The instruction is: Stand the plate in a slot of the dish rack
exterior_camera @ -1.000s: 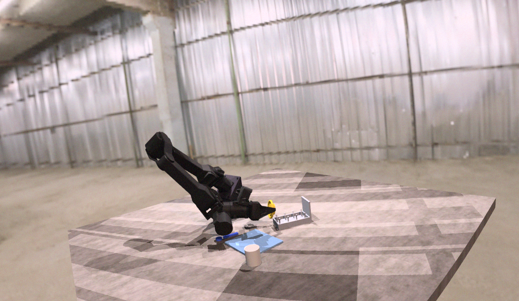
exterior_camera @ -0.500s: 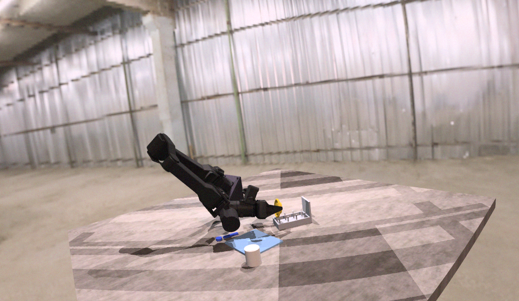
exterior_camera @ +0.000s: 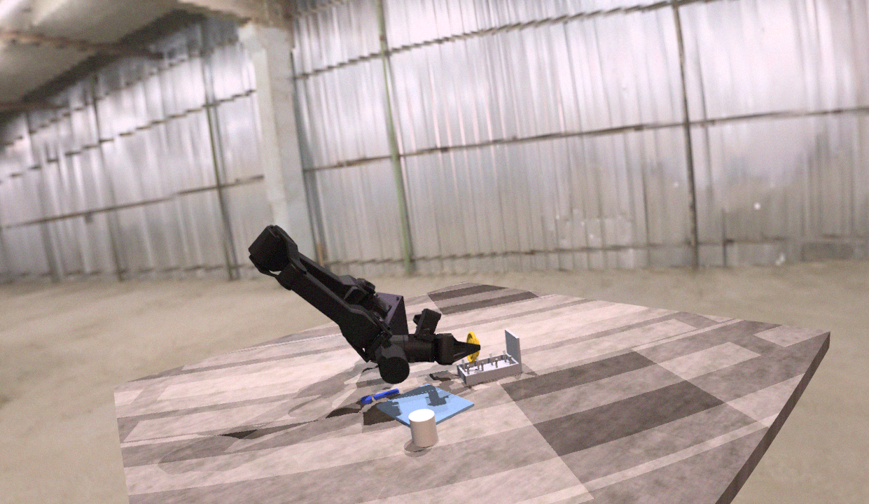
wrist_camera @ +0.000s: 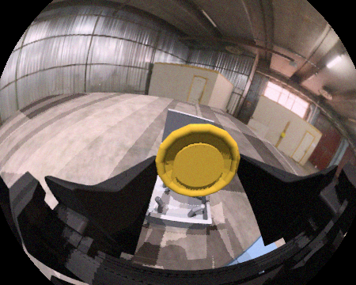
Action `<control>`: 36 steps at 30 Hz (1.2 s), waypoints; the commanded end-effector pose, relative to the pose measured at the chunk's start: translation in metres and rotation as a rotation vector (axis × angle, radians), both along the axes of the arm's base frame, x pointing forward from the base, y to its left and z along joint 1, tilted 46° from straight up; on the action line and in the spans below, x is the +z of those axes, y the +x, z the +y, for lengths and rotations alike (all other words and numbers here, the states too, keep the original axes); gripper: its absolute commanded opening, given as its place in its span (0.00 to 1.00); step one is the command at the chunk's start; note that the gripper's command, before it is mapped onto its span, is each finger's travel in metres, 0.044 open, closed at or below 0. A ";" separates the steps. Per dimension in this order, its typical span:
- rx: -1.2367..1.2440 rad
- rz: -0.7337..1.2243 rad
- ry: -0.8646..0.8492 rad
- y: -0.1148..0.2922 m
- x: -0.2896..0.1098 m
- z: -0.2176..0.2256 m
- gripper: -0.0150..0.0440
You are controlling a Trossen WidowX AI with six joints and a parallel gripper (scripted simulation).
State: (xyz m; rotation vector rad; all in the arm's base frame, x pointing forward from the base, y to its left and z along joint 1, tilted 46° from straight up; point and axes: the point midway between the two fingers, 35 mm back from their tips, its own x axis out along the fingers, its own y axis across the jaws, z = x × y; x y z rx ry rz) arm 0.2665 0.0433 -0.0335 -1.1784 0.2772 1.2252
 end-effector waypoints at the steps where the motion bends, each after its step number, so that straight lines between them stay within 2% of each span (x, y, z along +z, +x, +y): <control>1: 0.001 0.008 0.001 -0.002 -0.006 0.003 0.25; 10: 0.003 -0.005 0.000 0.001 -0.020 -0.010 0.25; 24: -0.002 0.004 -0.005 -0.001 -0.017 -0.008 0.25; 36: 0.000 0.001 -0.005 -0.001 -0.017 -0.008 0.79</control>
